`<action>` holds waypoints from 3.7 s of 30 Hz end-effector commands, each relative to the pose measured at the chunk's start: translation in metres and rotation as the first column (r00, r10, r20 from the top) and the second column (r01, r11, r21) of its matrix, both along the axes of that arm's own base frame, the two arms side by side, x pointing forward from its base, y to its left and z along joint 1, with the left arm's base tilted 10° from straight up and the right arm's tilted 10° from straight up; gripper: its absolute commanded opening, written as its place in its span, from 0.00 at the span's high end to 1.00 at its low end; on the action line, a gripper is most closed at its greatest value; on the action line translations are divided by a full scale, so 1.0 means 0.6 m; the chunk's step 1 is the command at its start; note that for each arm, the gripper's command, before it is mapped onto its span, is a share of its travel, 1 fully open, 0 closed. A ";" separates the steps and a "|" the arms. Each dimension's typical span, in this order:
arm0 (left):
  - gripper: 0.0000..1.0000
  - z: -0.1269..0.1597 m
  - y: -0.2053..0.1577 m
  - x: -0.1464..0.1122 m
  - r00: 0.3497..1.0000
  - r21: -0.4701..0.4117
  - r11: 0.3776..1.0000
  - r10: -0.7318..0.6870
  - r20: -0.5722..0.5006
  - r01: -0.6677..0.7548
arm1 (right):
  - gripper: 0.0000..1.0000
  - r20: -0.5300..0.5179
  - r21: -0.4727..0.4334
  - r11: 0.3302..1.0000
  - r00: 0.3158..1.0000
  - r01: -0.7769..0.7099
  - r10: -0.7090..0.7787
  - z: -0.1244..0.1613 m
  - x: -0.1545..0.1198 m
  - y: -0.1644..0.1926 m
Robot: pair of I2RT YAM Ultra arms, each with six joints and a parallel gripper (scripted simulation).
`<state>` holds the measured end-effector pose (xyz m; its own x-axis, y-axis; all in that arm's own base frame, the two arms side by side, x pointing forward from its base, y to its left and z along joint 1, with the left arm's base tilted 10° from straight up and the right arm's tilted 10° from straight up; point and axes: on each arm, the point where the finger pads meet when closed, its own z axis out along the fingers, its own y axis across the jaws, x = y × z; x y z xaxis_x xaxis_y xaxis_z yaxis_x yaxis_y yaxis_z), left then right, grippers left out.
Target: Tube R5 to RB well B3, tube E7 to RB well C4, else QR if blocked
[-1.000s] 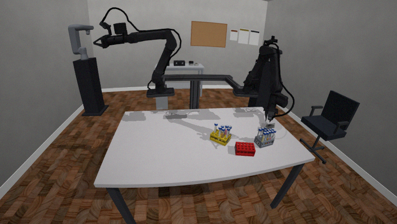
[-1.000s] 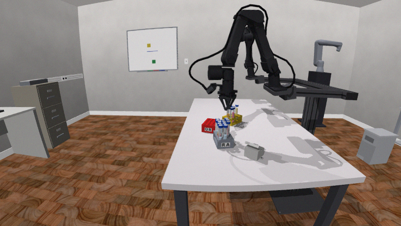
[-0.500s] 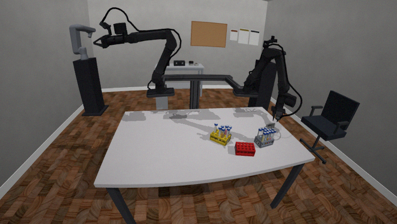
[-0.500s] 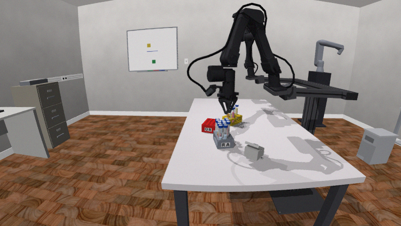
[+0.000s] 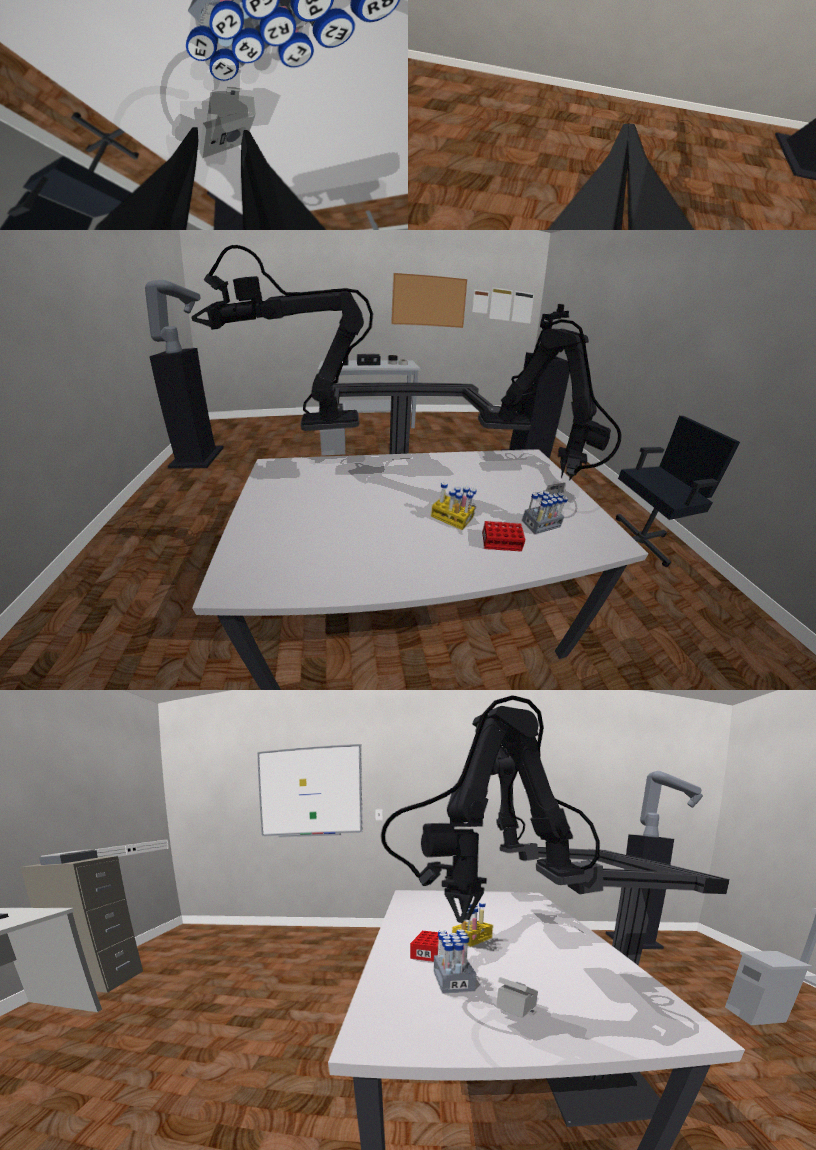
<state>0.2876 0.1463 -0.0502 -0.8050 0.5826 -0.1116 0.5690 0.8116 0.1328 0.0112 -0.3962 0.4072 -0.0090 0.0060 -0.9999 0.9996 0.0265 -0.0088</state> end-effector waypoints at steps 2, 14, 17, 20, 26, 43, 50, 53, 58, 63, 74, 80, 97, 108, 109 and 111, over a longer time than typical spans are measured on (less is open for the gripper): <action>0.70 -0.013 -0.010 -0.006 1.000 -0.019 1.000 0.005 -0.005 -0.005 | 1.00 0.010 -0.050 0.999 1.000 0.022 -0.022 0.041 -0.014 0.019; 0.70 -0.039 -0.006 0.013 1.000 -0.007 1.000 -0.002 0.009 0.002 | 1.00 0.010 -0.050 0.999 1.000 0.022 -0.022 0.041 -0.014 0.019; 0.70 -0.043 -0.002 0.023 1.000 -0.002 1.000 -0.001 0.020 0.001 | 1.00 0.010 -0.050 0.999 1.000 0.022 -0.022 0.041 -0.014 0.019; 0.70 -0.050 0.003 0.027 1.000 0.001 1.000 0.004 0.024 -0.004 | 1.00 0.010 -0.050 0.999 1.000 0.022 -0.022 0.041 -0.014 0.019; 0.70 -0.064 0.004 0.037 1.000 0.006 1.000 -0.001 0.031 0.001 | 1.00 0.010 -0.050 0.999 1.000 0.022 -0.022 0.041 -0.014 0.019; 0.70 -0.099 -0.006 0.013 1.000 -0.011 1.000 0.003 -0.006 -0.003 | 1.00 0.010 -0.050 0.999 1.000 0.022 -0.022 0.041 -0.014 0.019; 0.70 -0.101 -0.005 0.015 1.000 -0.009 1.000 0.003 -0.001 -0.003 | 1.00 0.010 -0.050 0.999 1.000 0.022 -0.022 0.041 -0.014 0.019; 0.70 -0.102 -0.007 0.012 1.000 -0.010 1.000 0.003 -0.004 -0.003 | 1.00 0.010 -0.050 0.999 1.000 0.022 -0.022 0.041 -0.014 0.019; 0.70 -0.107 -0.008 0.011 1.000 -0.011 1.000 0.002 -0.005 -0.002 | 1.00 0.010 -0.050 0.999 1.000 0.022 -0.022 0.041 -0.014 0.019; 0.70 -0.109 -0.008 0.012 1.000 -0.011 1.000 0.001 -0.005 -0.001 | 1.00 0.010 -0.050 0.999 1.000 0.022 -0.022 0.041 -0.014 0.019; 0.70 -0.115 -0.008 0.016 1.000 -0.008 1.000 -0.001 0.000 0.001 | 1.00 0.010 -0.050 0.999 1.000 0.022 -0.022 0.041 -0.014 0.019; 0.70 -0.114 0.000 0.024 1.000 -0.002 1.000 0.004 0.011 -0.004 | 1.00 0.010 -0.050 0.999 1.000 0.022 -0.022 0.041 -0.014 0.019; 1.00 -0.105 0.007 0.040 1.000 0.006 1.000 0.003 0.026 -0.003 | 1.00 0.010 -0.050 0.999 1.000 0.022 -0.022 0.041 -0.014 0.019; 1.00 -0.111 0.004 0.028 1.000 0.001 1.000 0.004 0.015 -0.004 | 1.00 0.010 -0.050 0.999 1.000 0.022 -0.022 0.041 -0.014 0.019; 1.00 -0.111 0.004 0.028 1.000 0.001 1.000 0.004 0.015 -0.004 | 1.00 0.010 -0.050 0.999 1.000 0.022 -0.022 0.041 -0.014 0.019; 1.00 -0.111 0.004 0.028 1.000 0.001 1.000 0.004 0.015 -0.004 | 1.00 0.010 -0.050 0.999 1.000 0.022 -0.022 0.041 -0.014 0.019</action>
